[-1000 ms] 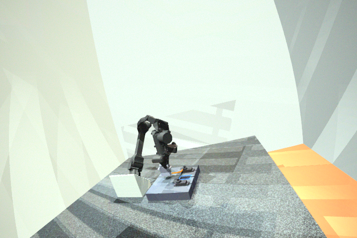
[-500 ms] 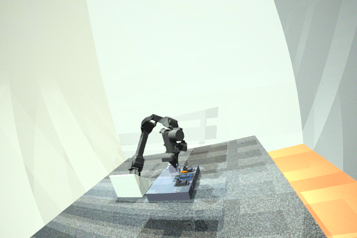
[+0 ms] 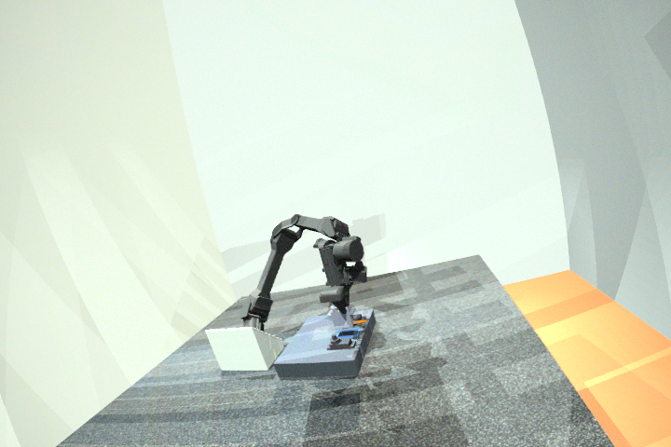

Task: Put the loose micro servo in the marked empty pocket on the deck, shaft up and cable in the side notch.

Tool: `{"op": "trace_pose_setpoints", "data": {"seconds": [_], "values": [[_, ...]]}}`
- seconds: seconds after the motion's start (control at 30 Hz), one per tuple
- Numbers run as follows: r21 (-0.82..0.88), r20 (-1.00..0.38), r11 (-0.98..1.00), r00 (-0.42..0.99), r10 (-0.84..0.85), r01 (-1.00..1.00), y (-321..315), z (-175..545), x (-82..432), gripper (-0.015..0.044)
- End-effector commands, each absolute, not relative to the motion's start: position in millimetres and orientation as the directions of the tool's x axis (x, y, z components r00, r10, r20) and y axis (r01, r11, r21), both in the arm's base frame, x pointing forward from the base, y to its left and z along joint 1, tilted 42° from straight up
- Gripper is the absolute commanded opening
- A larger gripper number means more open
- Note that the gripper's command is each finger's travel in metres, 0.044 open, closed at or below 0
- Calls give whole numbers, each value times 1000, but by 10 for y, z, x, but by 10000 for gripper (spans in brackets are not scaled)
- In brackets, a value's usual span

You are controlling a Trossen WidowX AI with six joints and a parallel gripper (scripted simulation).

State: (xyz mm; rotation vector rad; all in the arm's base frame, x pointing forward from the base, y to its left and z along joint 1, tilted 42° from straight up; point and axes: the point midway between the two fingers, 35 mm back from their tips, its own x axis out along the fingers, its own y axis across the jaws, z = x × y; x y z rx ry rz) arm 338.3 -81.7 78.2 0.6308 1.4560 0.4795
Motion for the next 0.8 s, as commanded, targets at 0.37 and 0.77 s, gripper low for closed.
{"op": "trace_pose_setpoints", "data": {"seconds": [0.37,0.77], "values": [[658,-753,749,73,654,84,-704,653,3414,0],[658,-753,748,73,654,84,-696,644,3415,0]]}}
